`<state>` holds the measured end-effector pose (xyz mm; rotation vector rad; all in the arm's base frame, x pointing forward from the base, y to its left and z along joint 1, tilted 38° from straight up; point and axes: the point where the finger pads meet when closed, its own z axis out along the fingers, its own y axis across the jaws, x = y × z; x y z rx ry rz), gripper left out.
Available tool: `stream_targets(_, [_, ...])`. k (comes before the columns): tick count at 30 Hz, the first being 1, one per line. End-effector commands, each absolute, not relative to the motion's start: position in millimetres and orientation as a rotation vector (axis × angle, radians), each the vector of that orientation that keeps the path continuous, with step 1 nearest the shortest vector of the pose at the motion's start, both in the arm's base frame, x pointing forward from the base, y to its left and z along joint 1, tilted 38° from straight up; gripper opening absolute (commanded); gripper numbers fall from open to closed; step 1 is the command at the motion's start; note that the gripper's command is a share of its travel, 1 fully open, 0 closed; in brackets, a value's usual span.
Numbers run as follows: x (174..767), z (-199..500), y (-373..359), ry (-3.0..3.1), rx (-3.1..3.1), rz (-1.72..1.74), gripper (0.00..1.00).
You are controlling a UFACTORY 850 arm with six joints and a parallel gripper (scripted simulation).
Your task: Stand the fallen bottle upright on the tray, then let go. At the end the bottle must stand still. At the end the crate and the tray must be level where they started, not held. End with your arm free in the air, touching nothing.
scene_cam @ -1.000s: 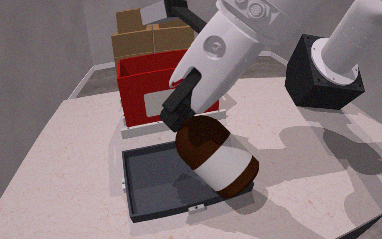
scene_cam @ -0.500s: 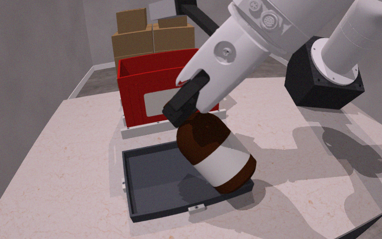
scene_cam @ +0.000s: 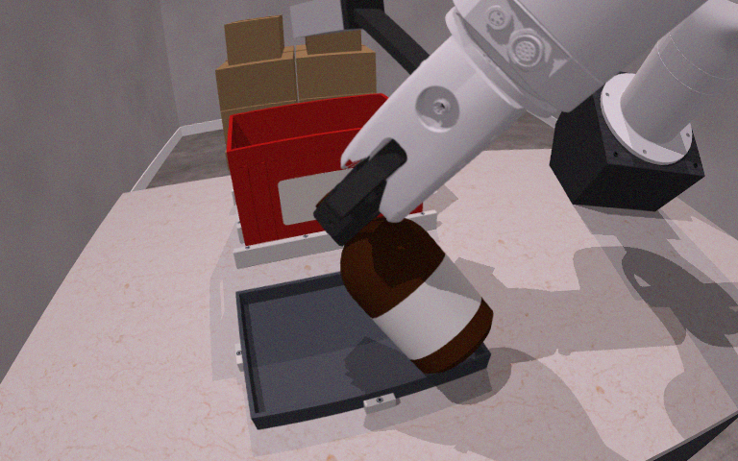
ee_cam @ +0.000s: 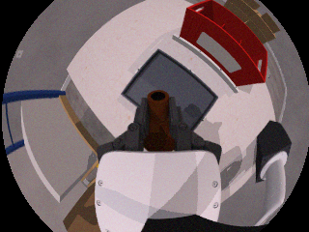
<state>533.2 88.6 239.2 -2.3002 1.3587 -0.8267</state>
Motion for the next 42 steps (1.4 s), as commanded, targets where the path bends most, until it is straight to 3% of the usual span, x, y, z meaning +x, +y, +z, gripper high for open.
stream_targets(1, [533.7, 239.8, 88.4, 1.359, -2.299, -0.828, 0.0])
stream_targets(42, [532.6, 239.9, 91.2, 1.426, -2.271, -1.04, 0.0])
